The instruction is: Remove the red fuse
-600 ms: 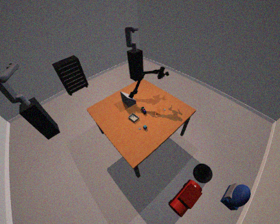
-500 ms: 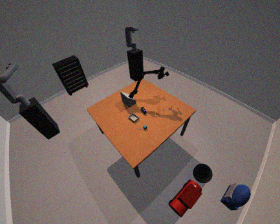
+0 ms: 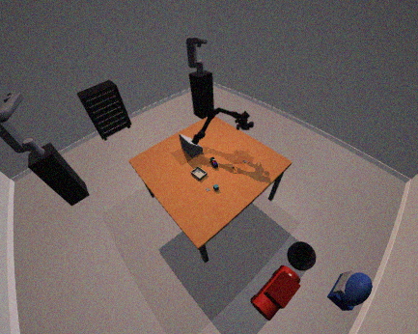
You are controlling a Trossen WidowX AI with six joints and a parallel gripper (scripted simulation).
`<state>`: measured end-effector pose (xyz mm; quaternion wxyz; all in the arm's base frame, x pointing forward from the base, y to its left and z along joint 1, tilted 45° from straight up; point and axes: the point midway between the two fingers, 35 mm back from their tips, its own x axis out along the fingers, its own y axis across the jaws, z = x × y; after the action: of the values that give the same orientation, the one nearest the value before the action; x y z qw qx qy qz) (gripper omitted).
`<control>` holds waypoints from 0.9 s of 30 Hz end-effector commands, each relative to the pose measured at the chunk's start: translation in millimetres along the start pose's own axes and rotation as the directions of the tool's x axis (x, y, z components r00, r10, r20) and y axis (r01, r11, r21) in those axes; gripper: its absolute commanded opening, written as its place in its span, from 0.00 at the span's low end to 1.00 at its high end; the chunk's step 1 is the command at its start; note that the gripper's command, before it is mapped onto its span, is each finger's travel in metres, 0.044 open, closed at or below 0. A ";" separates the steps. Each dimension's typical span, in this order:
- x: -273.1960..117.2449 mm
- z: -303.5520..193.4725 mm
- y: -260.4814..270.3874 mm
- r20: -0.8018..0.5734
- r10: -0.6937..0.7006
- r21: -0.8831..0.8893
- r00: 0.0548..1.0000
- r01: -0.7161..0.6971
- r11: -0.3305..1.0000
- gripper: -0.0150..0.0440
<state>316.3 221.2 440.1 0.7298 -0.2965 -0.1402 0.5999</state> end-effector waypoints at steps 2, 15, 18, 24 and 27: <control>-5.1 -88.7 7.9 -0.152 0.011 0.103 0.988 0.005 0.995 0.38; -65.2 -289.0 107.8 -0.431 0.206 0.444 0.878 0.008 0.896 0.38; -84.1 -320.0 145.9 -0.451 0.277 0.533 0.848 0.007 0.846 0.38; -120.6 -357.1 231.1 -0.424 0.422 0.703 0.802 -0.002 0.711 0.38; -128.7 -361.1 252.5 -0.404 0.454 0.741 0.795 -0.007 0.672 0.38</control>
<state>306.7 35.8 41.3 0.7183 -0.1886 0.3395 0.5773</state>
